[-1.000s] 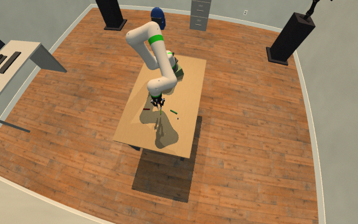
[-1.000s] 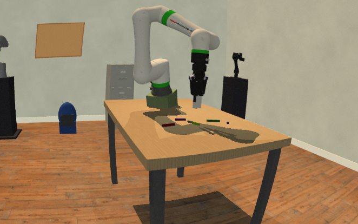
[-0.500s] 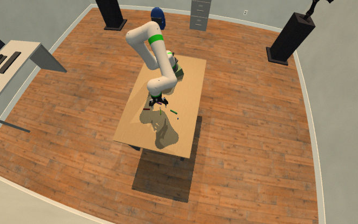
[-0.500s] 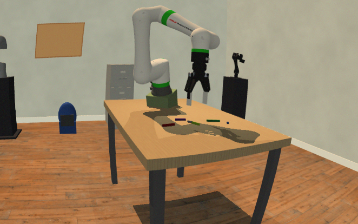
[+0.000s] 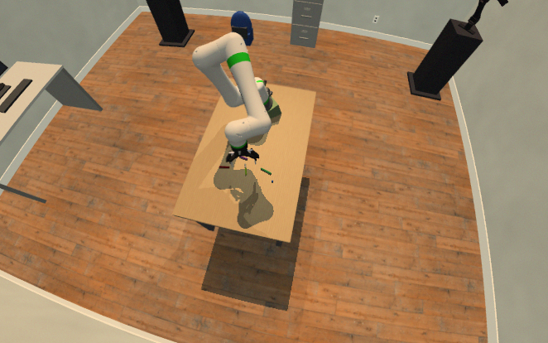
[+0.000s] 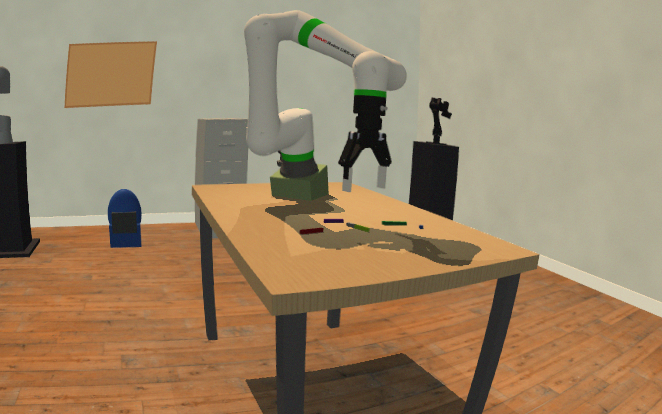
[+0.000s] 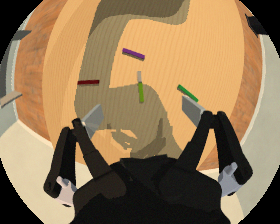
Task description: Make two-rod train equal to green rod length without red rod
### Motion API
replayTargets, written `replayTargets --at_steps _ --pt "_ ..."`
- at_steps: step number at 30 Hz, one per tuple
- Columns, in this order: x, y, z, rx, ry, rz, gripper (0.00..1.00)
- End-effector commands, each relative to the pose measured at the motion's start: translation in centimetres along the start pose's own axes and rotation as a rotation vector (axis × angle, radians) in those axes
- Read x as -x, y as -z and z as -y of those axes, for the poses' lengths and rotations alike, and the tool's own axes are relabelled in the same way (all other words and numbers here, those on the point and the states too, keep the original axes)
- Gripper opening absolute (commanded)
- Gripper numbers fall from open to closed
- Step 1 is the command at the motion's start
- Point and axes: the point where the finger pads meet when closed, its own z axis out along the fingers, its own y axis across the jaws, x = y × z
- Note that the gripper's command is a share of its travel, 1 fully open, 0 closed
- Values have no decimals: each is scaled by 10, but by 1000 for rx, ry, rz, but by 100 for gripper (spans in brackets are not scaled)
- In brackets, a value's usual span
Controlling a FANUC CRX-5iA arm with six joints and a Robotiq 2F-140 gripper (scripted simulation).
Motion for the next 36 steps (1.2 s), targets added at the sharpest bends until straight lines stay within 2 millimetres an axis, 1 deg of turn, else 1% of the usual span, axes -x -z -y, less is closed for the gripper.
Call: replayTargets --at_steps 1,6,15,17,21,24,36 --pt "0 2 0 0 0 0 100" --pt "0 18 0 0 0 0 100" --pt "0 58 0 0 0 0 100" --pt "0 58 0 0 0 0 100" --pt "0 69 0 0 0 0 100" --pt "0 73 0 0 0 0 100" --pt "0 74 0 0 0 0 100"
